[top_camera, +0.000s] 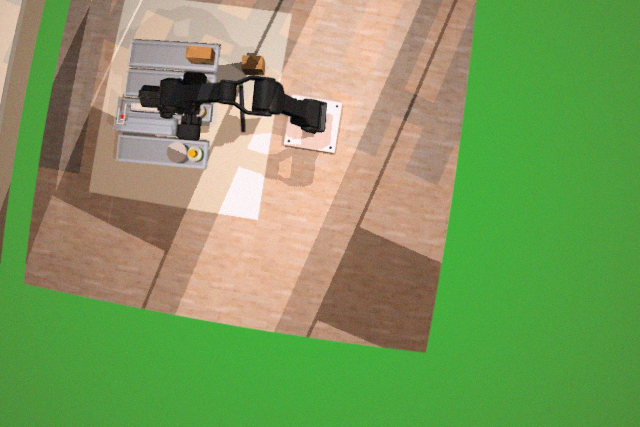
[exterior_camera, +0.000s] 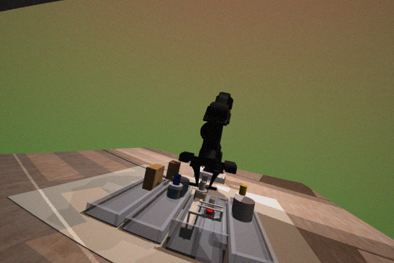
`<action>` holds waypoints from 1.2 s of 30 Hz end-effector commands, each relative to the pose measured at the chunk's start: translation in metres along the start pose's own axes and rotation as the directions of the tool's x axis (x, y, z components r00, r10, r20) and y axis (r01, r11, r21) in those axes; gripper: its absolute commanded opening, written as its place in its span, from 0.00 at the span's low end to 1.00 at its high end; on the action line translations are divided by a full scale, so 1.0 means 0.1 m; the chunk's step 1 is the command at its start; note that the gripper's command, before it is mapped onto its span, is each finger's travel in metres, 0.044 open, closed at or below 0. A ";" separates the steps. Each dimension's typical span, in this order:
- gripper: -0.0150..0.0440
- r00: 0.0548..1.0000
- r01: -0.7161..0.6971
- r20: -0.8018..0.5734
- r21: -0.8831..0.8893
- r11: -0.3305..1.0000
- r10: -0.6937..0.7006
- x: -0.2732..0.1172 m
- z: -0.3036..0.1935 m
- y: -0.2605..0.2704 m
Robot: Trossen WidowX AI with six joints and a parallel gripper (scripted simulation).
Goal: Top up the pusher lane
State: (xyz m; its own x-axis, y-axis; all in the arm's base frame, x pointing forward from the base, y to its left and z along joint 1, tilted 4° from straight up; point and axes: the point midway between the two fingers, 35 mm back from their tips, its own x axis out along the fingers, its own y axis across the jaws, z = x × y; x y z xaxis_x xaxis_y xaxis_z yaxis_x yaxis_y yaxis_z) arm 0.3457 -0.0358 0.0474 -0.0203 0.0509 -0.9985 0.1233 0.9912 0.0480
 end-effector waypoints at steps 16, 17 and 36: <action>0.25 1.000 0.001 0.019 -0.002 1.000 -0.001 0.07 0.03 0.00; 0.25 1.000 0.001 0.019 -0.002 1.000 -0.001 0.07 0.03 0.00; 0.25 1.000 0.001 0.019 -0.002 1.000 -0.001 0.12 0.01 0.00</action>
State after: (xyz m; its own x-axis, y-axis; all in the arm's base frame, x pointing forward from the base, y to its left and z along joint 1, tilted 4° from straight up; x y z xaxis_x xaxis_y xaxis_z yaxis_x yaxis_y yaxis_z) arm 0.3441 -0.0350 0.0353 -0.0147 0.0502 -0.9986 0.1215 0.9914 0.0480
